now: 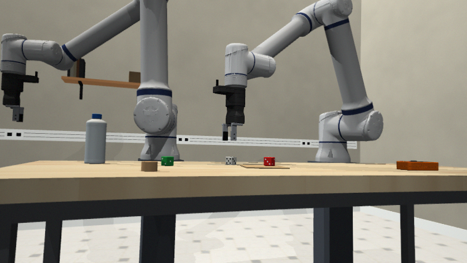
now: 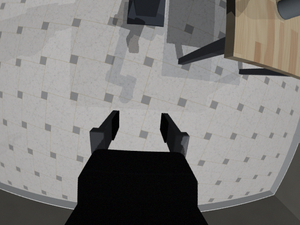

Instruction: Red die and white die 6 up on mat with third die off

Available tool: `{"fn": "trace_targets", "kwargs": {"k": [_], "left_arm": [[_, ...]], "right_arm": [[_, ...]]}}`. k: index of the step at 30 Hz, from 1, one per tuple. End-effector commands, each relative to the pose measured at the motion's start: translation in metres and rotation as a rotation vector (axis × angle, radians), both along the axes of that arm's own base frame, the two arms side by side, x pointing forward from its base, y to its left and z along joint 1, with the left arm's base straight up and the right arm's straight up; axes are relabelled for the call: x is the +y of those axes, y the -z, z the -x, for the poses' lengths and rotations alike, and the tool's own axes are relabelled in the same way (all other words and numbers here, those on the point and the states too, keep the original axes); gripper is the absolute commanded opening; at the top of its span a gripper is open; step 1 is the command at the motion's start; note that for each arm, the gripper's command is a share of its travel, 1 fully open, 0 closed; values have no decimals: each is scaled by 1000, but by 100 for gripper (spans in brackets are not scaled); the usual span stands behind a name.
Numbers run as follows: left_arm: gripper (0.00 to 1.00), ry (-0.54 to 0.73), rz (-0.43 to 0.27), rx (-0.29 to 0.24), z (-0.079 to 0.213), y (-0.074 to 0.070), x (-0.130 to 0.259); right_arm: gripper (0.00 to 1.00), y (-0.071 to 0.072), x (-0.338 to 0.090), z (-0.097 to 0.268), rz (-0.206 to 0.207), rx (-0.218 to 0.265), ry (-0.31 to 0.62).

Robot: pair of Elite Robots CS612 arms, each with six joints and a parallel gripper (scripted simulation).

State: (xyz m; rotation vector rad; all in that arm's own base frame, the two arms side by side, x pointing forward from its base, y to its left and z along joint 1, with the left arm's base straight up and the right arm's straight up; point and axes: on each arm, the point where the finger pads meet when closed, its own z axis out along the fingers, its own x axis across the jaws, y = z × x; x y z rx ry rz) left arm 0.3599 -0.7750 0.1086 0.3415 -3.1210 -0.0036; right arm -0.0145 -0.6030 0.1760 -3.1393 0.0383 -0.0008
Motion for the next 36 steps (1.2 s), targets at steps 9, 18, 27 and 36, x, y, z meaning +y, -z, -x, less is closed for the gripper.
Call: {"fn": "trace_targets", "kwargs": {"k": [9, 18, 27, 36], "left_arm": [[100, -199, 2, -2, -3, 0, 4], [100, -288, 2, -3, -4, 1, 7], [100, -314, 2, -3, -5, 1, 7], [87, -318, 2, -3, -5, 1, 8]], "right_arm": [[100, -1, -1, 0, 2, 1, 0], [100, -1, -1, 0, 2, 1, 0], [100, -1, -1, 0, 2, 1, 0], [100, -1, -1, 0, 2, 1, 0]]}}
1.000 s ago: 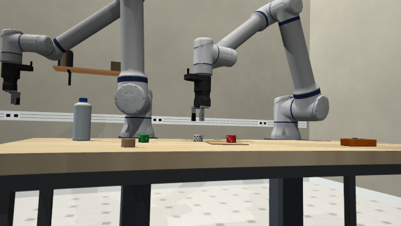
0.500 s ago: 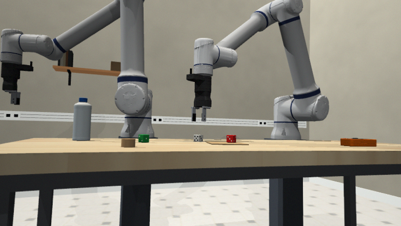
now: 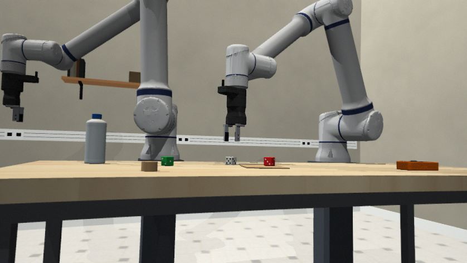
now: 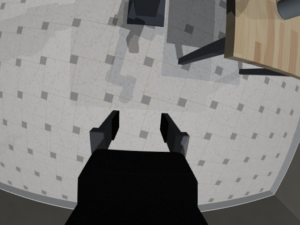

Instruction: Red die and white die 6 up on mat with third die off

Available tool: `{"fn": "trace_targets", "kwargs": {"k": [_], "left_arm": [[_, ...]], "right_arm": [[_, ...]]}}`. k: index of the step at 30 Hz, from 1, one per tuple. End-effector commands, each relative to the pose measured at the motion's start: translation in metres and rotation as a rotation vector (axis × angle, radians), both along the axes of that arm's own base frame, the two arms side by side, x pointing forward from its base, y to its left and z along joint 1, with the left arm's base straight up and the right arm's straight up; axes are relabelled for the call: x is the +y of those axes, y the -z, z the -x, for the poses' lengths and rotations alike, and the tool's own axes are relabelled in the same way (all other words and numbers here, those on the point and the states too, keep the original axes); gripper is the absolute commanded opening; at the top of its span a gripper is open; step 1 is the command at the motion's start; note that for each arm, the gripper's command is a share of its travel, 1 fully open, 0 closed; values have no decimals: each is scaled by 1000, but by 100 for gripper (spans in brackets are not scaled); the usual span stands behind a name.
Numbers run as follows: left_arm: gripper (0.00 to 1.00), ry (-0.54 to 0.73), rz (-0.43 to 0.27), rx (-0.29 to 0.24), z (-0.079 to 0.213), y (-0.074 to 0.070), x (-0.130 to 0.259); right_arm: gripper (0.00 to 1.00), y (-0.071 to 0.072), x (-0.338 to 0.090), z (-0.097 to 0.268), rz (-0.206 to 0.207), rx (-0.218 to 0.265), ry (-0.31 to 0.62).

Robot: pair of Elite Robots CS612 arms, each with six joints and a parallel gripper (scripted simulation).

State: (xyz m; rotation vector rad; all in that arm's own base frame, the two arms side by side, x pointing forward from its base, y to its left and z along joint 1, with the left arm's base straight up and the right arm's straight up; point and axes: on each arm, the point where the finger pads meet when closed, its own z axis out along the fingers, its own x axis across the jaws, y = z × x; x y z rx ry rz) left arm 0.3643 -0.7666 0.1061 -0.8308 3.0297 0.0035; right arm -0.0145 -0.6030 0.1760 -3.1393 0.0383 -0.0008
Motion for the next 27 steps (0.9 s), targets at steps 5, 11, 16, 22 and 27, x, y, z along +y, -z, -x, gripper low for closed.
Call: {"fn": "trace_targets", "kwargs": {"k": [5, 11, 16, 22, 27], "left_arm": [[87, -1, 2, -1, 0, -1, -1], [87, -1, 2, -1, 0, -1, -1], [87, -1, 2, -1, 0, -1, -1], [87, -1, 2, -1, 0, 1, -1], [87, 0, 2, -1, 0, 5, -1]], "right_arm": [[100, -1, -1, 0, 2, 1, 0], [100, -1, -1, 0, 2, 1, 0], [100, -1, -1, 0, 2, 1, 0], [100, -1, -1, 0, 2, 1, 0], [100, -1, -1, 0, 2, 1, 0]]}}
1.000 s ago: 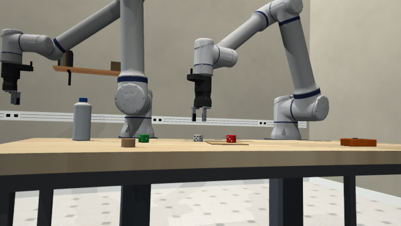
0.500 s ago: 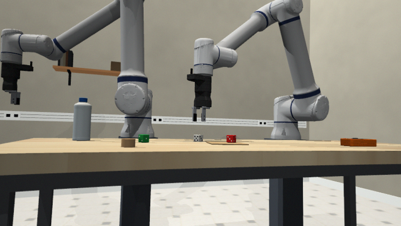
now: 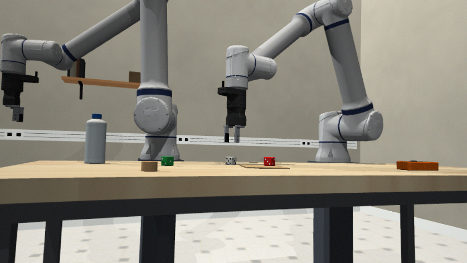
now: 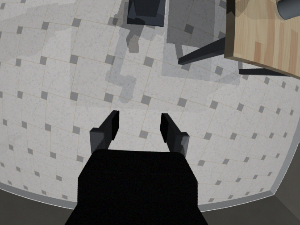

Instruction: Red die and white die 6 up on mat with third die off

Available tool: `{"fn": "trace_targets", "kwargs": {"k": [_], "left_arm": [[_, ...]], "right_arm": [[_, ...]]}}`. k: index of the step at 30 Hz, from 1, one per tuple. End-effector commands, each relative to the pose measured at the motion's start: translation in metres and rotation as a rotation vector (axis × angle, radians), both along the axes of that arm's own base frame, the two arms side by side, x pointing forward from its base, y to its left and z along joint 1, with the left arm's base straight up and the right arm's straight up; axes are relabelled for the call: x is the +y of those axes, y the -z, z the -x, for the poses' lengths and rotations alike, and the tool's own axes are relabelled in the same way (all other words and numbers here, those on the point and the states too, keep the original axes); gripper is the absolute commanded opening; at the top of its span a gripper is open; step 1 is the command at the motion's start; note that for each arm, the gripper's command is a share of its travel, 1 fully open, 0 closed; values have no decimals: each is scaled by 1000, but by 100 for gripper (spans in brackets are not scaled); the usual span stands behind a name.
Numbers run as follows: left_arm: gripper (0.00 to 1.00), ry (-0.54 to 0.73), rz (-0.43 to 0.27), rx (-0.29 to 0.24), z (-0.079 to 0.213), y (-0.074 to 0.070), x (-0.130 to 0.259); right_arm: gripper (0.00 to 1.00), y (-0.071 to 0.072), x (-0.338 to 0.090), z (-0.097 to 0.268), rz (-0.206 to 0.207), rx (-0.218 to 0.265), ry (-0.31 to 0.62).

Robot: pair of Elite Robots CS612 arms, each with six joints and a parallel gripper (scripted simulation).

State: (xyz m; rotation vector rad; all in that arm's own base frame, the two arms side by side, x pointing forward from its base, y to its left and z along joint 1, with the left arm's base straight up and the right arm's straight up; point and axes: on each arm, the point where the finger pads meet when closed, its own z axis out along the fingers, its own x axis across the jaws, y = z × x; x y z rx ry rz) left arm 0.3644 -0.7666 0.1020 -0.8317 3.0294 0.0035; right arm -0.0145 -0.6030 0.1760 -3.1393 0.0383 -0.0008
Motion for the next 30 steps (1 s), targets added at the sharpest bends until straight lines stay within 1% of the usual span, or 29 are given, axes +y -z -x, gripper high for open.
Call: {"fn": "trace_targets", "kwargs": {"k": [1, 8, 10, 25, 27, 30], "left_arm": [[87, 0, 2, -1, 0, 2, -1], [87, 0, 2, -1, 0, 11, -1], [87, 0, 2, -1, 0, 11, -1], [87, 0, 2, -1, 0, 35, -1], [87, 0, 2, -1, 0, 35, -1], [87, 0, 2, -1, 0, 38, -1]], "right_arm": [[100, -1, -1, 0, 2, 1, 0], [100, -1, -1, 0, 2, 1, 0], [100, -1, -1, 0, 2, 1, 0], [100, -1, -1, 0, 2, 1, 0], [100, -1, -1, 0, 2, 1, 0], [100, -1, -1, 0, 2, 1, 0]]}}
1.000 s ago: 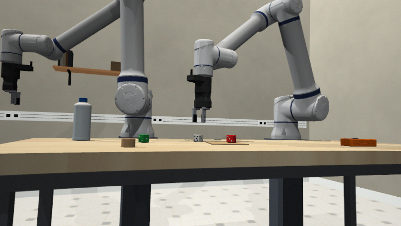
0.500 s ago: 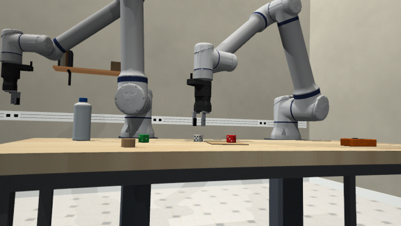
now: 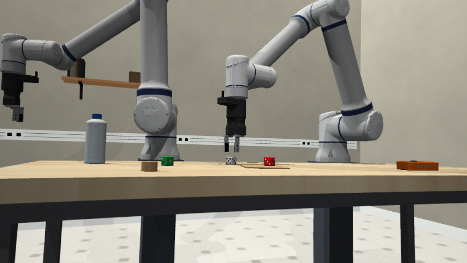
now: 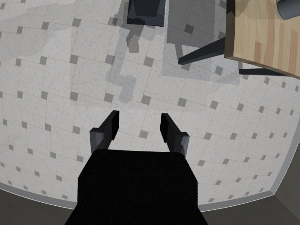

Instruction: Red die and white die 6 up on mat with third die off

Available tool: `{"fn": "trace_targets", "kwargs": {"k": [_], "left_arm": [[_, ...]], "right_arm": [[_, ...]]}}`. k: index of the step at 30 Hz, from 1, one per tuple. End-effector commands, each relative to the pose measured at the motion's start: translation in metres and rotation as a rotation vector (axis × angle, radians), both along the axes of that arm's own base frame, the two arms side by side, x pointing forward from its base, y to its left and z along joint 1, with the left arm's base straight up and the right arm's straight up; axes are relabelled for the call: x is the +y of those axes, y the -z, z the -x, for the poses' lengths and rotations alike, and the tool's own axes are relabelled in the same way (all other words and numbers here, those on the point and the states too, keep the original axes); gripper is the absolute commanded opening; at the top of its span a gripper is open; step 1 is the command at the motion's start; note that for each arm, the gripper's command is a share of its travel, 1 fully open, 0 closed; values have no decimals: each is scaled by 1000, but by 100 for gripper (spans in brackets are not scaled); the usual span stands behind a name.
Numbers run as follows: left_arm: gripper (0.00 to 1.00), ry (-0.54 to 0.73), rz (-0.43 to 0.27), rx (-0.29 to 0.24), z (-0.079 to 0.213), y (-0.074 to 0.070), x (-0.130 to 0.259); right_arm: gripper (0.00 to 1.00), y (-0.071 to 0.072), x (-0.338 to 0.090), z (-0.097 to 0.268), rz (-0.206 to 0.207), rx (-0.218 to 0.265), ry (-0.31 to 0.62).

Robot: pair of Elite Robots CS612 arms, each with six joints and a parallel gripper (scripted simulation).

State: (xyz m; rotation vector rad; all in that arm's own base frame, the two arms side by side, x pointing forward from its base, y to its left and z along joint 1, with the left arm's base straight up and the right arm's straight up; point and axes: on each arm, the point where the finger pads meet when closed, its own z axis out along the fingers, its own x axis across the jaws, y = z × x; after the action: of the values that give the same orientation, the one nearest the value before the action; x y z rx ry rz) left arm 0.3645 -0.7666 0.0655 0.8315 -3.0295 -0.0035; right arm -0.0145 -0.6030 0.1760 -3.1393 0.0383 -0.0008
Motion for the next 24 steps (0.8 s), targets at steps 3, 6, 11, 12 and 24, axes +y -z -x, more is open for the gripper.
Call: {"fn": "trace_targets", "kwargs": {"k": [3, 6, 11, 12, 24], "left_arm": [[87, 0, 2, -1, 0, 5, -1], [87, 0, 2, -1, 0, 7, -1], [87, 0, 2, -1, 0, 9, -1], [87, 0, 2, -1, 0, 10, -1], [87, 0, 2, -1, 0, 10, -1]], "right_arm": [[100, -1, -1, 0, 2, 1, 0], [100, -1, -1, 0, 2, 1, 0], [100, -1, -1, 0, 2, 1, 0], [100, -1, -1, 0, 2, 1, 0], [100, -1, -1, 0, 2, 1, 0]]}}
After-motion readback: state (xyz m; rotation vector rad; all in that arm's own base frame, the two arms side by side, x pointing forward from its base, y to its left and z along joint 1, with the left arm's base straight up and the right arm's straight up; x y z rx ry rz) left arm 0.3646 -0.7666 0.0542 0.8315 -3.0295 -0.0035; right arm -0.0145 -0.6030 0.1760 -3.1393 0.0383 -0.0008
